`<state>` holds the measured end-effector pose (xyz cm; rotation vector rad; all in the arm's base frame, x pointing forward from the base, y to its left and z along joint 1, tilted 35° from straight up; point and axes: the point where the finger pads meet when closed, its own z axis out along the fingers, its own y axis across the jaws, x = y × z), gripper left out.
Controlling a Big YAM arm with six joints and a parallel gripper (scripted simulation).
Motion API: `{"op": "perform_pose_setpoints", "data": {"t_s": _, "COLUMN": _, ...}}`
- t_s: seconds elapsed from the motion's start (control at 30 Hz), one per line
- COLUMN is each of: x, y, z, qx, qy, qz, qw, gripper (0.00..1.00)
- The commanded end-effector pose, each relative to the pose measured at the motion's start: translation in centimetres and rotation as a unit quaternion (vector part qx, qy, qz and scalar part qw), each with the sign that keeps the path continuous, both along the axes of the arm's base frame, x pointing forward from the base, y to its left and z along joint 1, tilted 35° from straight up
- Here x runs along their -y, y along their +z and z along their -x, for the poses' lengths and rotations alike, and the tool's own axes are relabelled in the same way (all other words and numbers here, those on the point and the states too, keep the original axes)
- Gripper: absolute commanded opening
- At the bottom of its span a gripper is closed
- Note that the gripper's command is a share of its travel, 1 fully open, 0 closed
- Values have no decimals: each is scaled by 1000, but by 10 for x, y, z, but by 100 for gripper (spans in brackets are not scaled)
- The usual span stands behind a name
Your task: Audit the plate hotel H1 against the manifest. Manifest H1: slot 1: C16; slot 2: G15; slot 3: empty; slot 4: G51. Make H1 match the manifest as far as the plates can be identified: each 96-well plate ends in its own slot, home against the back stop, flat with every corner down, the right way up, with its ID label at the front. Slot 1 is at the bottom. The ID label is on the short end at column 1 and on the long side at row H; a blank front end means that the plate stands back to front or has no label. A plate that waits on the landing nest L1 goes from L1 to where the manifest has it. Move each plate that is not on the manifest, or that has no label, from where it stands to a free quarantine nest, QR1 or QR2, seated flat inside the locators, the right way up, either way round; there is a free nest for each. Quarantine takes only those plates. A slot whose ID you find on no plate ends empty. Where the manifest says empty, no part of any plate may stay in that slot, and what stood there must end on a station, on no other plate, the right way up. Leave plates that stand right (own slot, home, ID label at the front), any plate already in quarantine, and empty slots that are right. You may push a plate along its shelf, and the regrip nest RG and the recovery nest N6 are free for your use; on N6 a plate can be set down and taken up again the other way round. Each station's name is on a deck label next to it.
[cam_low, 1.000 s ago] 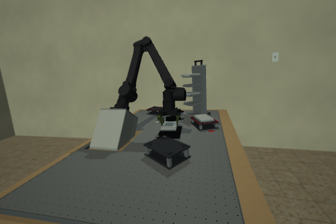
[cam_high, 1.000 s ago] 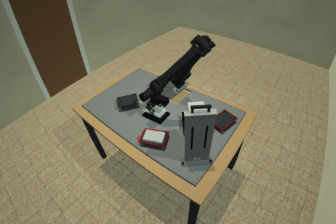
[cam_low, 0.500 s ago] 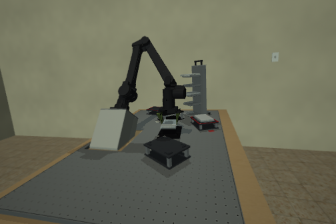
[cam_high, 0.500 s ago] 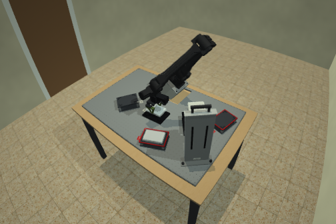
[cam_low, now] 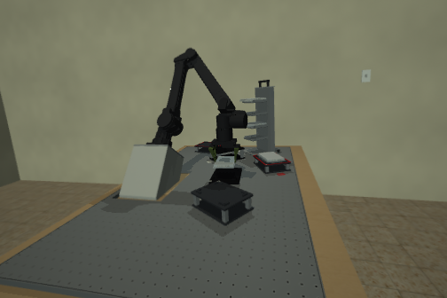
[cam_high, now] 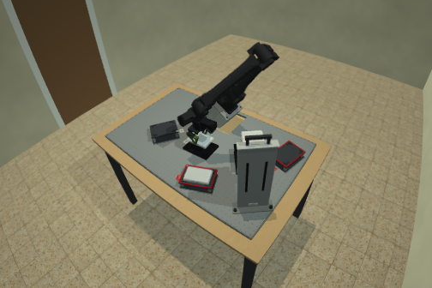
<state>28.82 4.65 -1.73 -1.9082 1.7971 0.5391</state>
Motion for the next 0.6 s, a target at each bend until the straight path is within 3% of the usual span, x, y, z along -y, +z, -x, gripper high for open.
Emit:
{"op": "perform_pose_setpoints", "data": {"t_s": 0.0, "x": 14, "y": 17, "z": -23, "qx": 27, "qy": -7, "qz": 6, "qw": 1000, "gripper": 86}}
{"op": "perform_pose_setpoints", "data": {"t_s": 0.33, "x": 20, "y": 25, "z": -22, "qx": 26, "qy": -7, "qz": 6, "qw": 1000, "gripper": 86}}
{"op": "perform_pose_setpoints", "data": {"t_s": 0.47, "x": 21, "y": 20, "z": -19, "qx": 14, "qy": -7, "qz": 3, "qw": 1000, "gripper": 86}}
{"op": "perform_pose_setpoints", "data": {"t_s": 0.57, "x": 26, "y": 33, "z": -22, "qx": 28, "qy": -7, "qz": 7, "qw": 1000, "gripper": 86}}
